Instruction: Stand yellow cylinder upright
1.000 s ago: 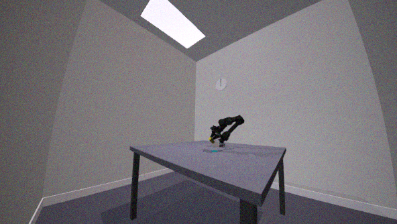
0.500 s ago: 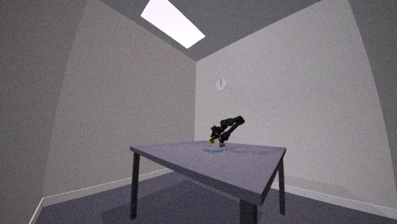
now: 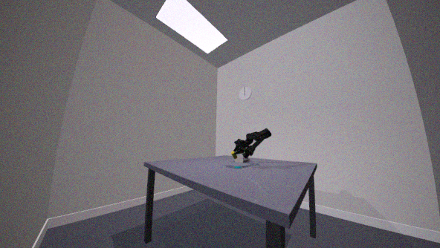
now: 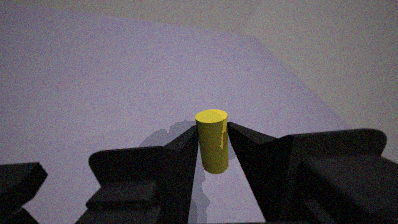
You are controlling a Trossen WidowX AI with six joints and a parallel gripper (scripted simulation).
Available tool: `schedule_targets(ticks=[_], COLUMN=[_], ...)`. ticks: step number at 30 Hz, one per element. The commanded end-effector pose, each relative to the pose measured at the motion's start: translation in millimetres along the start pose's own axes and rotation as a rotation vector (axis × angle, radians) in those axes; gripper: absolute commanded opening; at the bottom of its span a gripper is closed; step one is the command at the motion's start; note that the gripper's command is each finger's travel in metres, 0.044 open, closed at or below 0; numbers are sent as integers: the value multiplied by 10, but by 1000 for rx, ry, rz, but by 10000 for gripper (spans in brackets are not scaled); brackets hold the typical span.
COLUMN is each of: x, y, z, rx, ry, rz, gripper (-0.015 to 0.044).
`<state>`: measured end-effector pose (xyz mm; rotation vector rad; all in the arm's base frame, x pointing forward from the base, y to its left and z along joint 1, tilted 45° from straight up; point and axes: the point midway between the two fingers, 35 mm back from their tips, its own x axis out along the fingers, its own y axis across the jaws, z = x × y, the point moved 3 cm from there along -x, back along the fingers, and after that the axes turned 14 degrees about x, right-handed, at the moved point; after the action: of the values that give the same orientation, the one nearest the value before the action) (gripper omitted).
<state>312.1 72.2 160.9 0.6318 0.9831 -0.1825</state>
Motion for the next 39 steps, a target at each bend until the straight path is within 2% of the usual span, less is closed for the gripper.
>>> schedule_targets(ticks=[1,39], x=[-5,-122], y=[-4,12], z=[-9,-71], rx=[12,118], ry=[-29,-263], rz=[4,99], gripper=[105,105])
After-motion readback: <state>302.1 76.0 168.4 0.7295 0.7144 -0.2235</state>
